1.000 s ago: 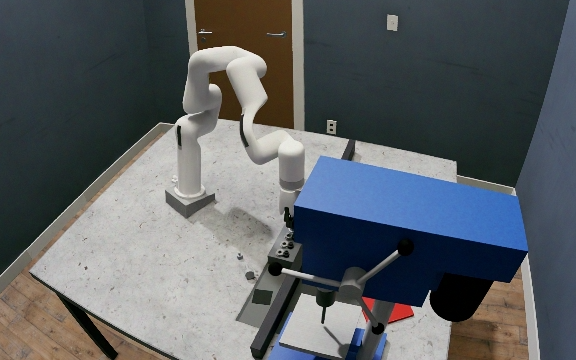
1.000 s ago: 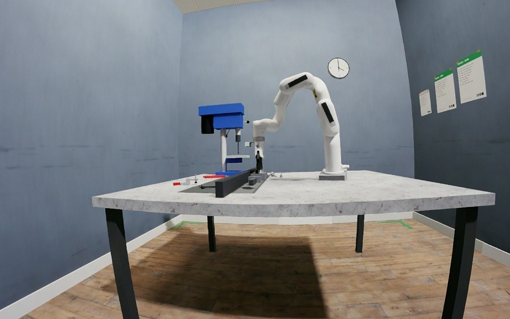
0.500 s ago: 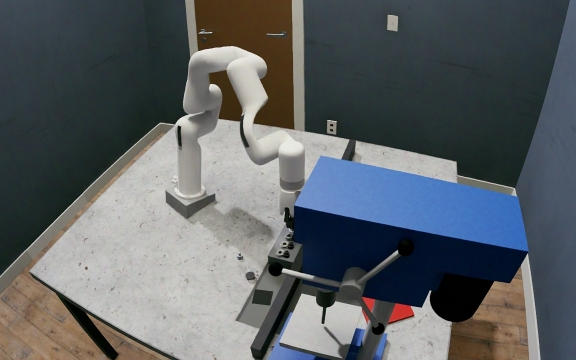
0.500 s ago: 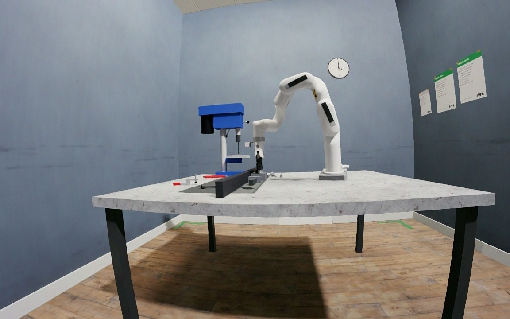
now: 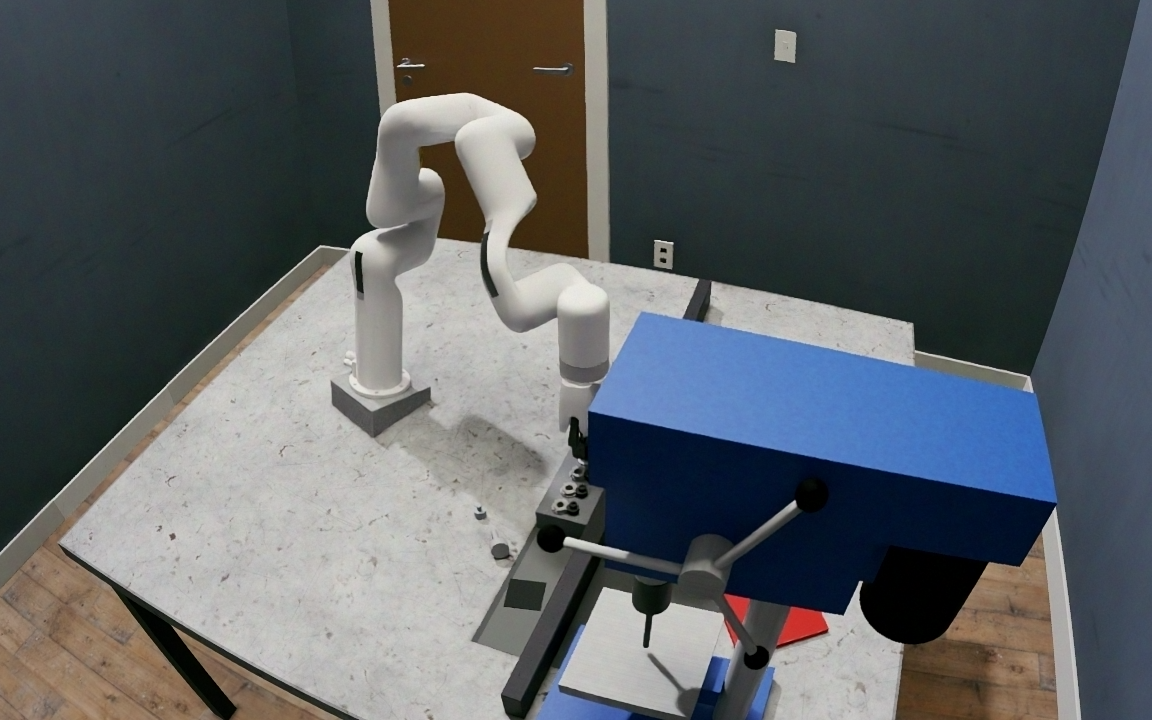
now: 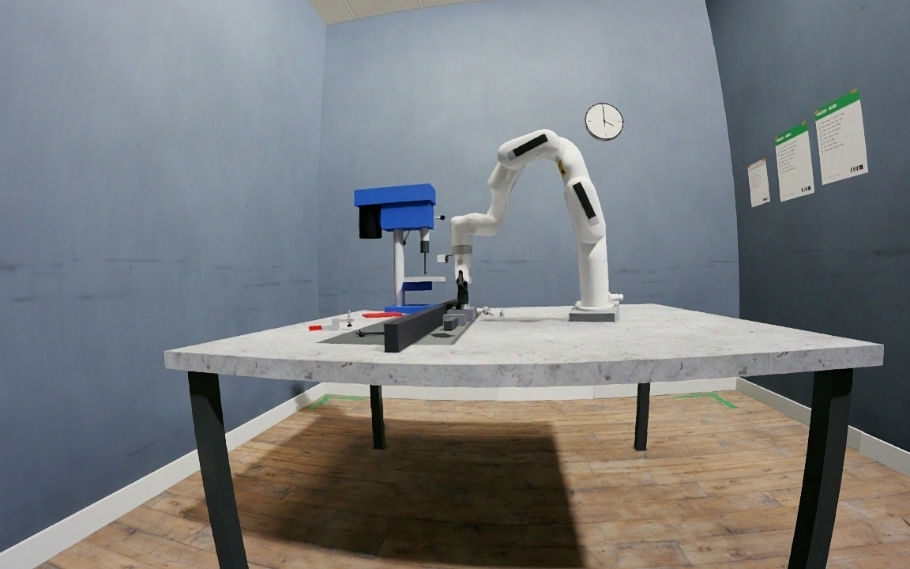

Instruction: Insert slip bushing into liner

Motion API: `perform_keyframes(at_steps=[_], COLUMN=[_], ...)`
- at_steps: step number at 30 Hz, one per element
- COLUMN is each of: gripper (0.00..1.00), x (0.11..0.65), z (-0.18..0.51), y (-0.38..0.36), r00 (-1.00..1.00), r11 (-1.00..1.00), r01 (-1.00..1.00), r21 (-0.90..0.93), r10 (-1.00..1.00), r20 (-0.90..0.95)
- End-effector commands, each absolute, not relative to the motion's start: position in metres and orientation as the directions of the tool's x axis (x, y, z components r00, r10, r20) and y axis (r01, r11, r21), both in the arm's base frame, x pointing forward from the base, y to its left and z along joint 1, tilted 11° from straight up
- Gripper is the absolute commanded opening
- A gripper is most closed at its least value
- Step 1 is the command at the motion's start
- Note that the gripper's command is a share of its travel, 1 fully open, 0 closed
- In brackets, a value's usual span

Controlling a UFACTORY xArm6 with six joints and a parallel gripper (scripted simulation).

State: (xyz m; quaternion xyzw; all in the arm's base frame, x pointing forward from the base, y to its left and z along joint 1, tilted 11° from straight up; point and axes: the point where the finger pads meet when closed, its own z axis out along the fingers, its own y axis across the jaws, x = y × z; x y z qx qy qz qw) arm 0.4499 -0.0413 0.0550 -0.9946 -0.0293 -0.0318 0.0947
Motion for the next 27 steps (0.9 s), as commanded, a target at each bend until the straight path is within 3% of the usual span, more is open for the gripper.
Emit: perform_keyframes(at_steps=[1,27], gripper=[0.26,0.26], x=[0.4515,0.4518], z=[0.0557,0.0512], y=[-0.0416,-0.0408], r00=[0.996,0.996], r11=[-0.981,-0.981], r01=[0.065,0.065], r21=[-0.185,-0.185], r10=[0.052,0.052], r20=[0.073,0.073])
